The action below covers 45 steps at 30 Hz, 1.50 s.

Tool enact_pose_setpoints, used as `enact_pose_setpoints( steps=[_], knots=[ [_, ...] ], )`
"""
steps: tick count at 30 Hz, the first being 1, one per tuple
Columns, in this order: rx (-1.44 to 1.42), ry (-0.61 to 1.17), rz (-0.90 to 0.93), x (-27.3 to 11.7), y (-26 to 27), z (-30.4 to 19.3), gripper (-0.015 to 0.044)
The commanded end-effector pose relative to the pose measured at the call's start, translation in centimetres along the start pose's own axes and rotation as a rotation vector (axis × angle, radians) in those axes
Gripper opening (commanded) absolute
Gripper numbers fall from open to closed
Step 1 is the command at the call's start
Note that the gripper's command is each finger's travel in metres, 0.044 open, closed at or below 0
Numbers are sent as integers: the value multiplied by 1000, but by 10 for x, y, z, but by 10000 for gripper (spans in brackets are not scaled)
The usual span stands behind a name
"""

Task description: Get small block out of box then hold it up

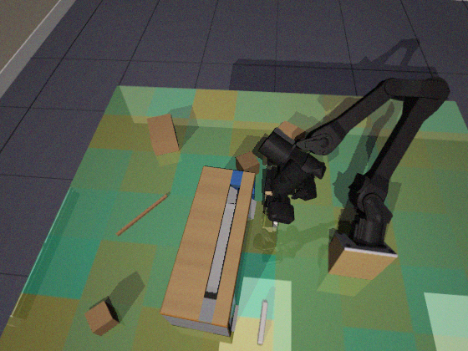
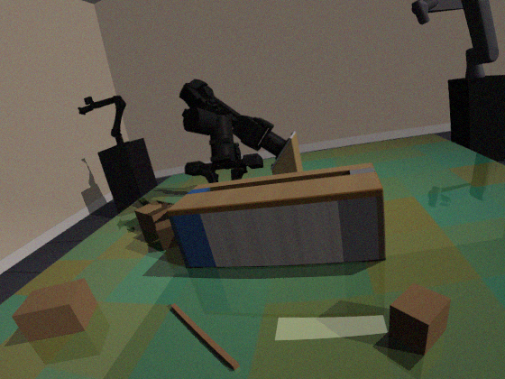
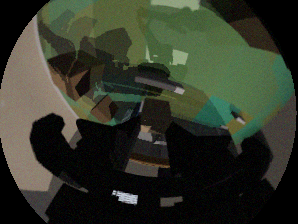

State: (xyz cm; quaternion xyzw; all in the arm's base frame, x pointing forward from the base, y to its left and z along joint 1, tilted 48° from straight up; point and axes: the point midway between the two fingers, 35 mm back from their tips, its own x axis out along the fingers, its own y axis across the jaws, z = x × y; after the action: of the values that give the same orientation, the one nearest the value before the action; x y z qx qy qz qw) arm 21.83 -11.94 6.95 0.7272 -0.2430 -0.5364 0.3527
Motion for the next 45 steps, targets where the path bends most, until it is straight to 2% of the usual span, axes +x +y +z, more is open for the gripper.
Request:
enact_pose_setpoints(
  steps=[1,45],
  knots=[
    [-145,0,6,-3,2,-3,0],
    [-1912,-63,-10,-27,-1,-12,0]
  ],
)
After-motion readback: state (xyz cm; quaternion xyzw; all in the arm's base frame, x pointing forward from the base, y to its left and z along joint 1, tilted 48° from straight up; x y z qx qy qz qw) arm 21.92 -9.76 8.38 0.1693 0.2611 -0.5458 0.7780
